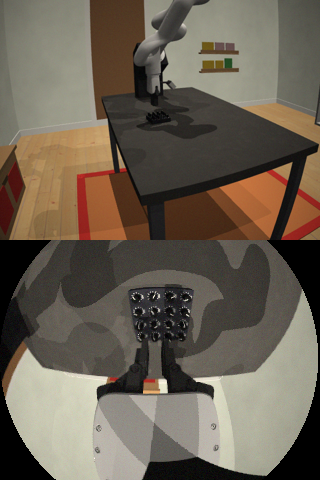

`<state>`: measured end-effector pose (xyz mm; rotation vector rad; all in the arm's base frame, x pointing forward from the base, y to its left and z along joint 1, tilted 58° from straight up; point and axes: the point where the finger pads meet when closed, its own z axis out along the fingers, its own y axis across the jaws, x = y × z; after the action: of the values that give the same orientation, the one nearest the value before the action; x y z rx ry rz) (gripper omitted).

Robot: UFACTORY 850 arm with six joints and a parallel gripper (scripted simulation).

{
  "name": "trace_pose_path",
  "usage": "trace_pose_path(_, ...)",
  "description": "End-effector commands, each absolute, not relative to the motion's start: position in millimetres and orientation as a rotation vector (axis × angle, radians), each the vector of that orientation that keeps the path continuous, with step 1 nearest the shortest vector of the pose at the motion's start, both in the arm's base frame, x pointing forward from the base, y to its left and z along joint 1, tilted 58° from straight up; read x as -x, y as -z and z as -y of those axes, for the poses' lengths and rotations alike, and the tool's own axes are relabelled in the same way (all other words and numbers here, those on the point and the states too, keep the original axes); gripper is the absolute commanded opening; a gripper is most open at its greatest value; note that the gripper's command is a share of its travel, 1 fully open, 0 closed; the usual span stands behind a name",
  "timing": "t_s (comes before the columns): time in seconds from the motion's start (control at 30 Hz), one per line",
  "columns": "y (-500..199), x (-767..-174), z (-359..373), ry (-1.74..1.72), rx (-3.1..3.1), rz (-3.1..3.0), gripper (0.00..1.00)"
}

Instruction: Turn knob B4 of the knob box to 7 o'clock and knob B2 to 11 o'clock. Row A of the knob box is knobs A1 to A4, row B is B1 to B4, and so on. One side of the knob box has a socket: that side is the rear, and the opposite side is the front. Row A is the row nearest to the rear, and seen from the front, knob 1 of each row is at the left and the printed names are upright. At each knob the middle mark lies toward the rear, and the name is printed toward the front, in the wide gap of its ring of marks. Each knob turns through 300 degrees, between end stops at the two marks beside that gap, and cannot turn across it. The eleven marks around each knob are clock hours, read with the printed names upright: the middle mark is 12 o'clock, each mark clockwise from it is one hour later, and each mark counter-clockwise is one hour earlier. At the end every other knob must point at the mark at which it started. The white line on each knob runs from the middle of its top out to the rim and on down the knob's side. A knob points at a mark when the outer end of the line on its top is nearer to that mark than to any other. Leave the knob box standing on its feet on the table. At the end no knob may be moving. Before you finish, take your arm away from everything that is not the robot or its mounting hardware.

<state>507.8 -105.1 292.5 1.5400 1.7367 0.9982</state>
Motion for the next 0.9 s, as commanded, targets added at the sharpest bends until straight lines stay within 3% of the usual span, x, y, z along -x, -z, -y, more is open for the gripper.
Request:
trace_pose_path(0.0,-292.1,-508.6,105.1,-0.998,-1.539,-1.736,0.19)
trace_pose_path(0.87,-277.0,-530.9,101.1,-0.998,-1.539,-1.736,0.19)
